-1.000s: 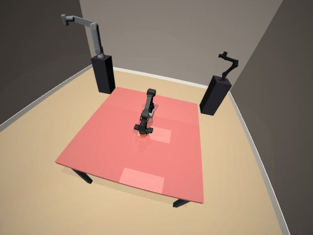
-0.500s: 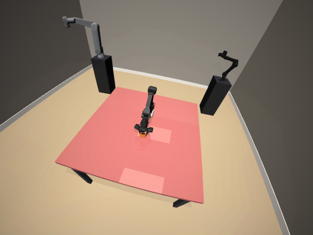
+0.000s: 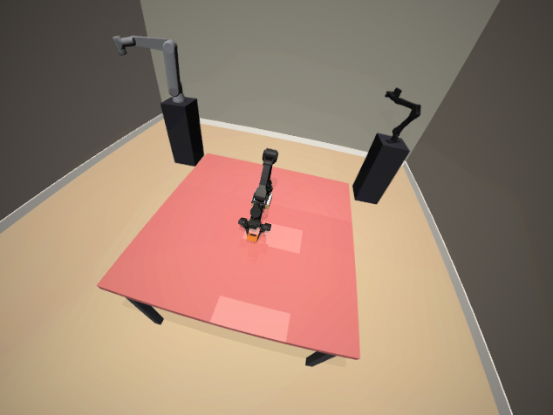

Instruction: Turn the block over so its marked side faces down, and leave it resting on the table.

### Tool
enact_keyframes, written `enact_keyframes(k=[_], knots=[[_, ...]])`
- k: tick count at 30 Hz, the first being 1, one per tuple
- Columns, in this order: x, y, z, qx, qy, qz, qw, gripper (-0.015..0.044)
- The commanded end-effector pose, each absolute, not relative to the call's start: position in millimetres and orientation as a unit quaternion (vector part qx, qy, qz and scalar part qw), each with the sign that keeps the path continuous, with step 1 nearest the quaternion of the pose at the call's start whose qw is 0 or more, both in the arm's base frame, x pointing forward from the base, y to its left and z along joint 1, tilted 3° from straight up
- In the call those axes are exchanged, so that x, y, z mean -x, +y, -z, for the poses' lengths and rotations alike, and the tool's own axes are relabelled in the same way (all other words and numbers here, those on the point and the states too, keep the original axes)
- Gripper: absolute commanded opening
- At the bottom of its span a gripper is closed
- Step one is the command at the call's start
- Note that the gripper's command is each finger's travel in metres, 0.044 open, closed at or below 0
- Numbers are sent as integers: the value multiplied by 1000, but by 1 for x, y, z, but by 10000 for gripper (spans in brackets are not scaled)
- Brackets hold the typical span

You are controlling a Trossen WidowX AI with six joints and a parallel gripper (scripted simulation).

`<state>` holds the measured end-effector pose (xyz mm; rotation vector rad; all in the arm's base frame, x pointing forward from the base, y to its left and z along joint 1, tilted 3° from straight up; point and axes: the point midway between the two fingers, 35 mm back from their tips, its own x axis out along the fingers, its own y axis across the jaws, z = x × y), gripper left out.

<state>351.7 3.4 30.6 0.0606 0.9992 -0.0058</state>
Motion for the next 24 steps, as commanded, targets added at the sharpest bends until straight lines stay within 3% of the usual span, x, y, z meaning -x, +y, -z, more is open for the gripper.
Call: enact_keyframes(k=[1, 24], knots=[[-352, 3, -31, -30, 466, 6, 884, 0], [-369, 4, 4, -26, 321, 10, 947, 0]])
